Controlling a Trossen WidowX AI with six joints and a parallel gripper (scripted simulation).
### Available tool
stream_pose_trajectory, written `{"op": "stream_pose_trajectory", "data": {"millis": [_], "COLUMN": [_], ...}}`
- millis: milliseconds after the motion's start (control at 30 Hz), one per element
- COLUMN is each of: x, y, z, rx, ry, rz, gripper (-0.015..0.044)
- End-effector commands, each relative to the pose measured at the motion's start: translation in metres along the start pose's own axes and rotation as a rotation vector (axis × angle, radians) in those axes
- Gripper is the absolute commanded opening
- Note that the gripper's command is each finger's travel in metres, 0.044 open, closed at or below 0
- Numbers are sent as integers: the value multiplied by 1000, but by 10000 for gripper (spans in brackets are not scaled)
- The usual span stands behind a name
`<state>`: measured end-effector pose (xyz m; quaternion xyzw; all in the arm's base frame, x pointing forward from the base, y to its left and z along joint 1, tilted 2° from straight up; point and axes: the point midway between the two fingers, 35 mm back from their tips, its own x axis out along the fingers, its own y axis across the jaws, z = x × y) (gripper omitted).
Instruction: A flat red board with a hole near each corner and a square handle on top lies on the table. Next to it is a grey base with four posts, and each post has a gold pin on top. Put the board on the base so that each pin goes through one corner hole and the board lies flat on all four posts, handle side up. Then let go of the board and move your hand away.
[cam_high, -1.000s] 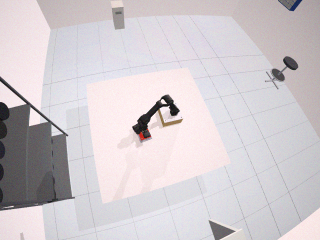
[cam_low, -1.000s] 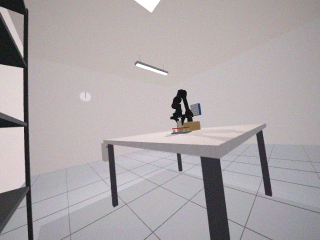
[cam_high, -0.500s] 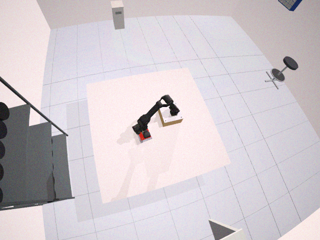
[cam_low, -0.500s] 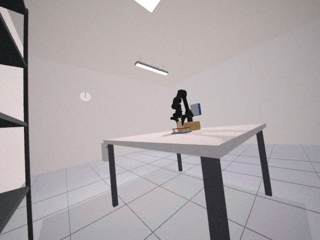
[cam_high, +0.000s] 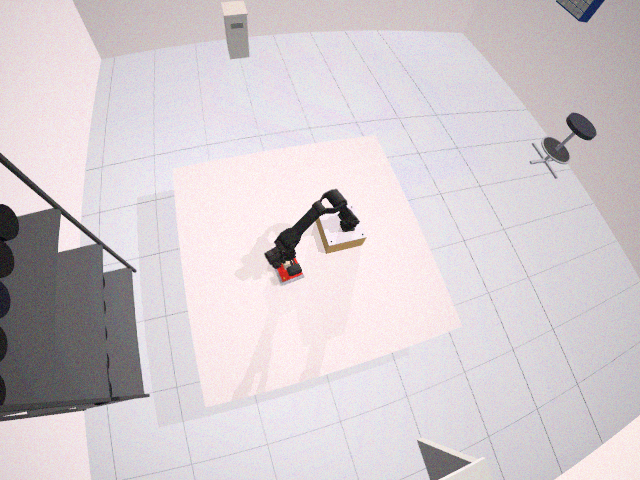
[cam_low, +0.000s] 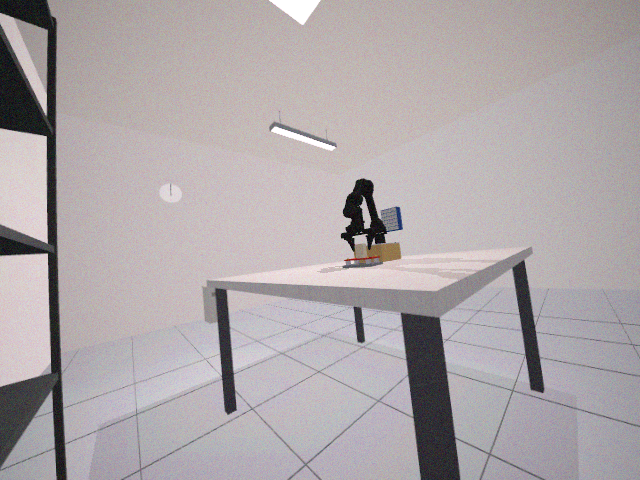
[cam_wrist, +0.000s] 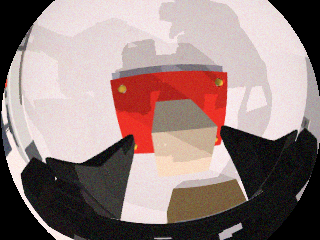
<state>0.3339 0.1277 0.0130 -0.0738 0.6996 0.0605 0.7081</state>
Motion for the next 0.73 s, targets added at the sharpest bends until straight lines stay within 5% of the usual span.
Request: {"op": "stream_pose_trajectory", "data": {"millis": [0,200,333,700], "x": [-24,-37,-76,-79], "y": [1,1,0,0], "z": [3,2,-1,-1], "rx": [1,1,-1,-1], "ry": [-17,-17,-17,-17], "rz": [4,4,3,3], "gripper": [440,440,440,440]}}
